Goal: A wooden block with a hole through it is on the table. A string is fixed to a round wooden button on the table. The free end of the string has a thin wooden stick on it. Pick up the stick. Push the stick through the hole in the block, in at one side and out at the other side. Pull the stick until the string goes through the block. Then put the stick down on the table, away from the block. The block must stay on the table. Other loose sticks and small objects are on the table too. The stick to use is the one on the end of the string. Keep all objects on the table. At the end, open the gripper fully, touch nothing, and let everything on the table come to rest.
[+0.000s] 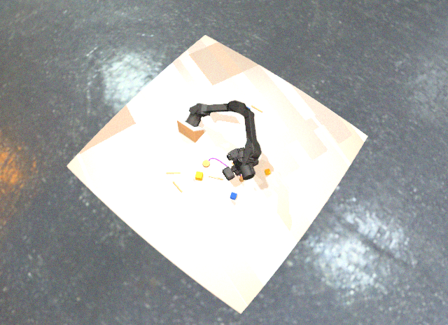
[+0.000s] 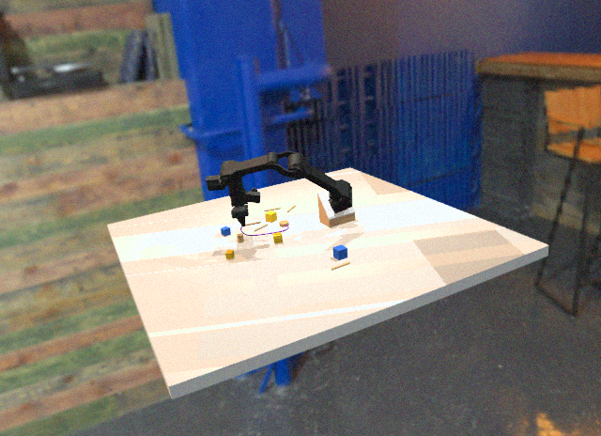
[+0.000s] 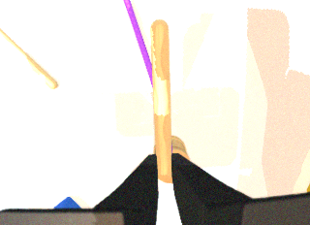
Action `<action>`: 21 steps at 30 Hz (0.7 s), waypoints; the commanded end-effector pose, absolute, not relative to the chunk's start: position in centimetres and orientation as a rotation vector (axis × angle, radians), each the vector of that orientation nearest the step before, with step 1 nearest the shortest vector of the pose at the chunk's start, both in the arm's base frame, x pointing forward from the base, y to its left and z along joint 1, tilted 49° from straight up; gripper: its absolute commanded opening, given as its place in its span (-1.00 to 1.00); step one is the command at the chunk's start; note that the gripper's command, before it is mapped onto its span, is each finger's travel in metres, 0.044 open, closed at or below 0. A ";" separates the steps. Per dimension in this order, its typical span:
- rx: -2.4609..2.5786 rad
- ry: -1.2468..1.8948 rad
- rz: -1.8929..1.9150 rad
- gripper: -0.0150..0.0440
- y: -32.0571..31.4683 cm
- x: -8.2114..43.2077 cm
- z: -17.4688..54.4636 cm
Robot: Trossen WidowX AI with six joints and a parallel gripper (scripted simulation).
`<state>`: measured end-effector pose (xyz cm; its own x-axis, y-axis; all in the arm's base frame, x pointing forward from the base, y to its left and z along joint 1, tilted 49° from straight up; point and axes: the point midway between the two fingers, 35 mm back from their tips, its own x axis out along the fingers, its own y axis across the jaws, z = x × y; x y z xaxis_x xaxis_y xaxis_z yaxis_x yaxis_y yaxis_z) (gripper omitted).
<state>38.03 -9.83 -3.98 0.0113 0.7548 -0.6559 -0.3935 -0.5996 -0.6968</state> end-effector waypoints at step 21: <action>-1.483 -0.373 1.659 -0.49 -10.1 41.2 -4.2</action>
<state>40.49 -10.20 -4.17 0.0576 0.7462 -0.6632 -0.3961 -0.5927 -0.7013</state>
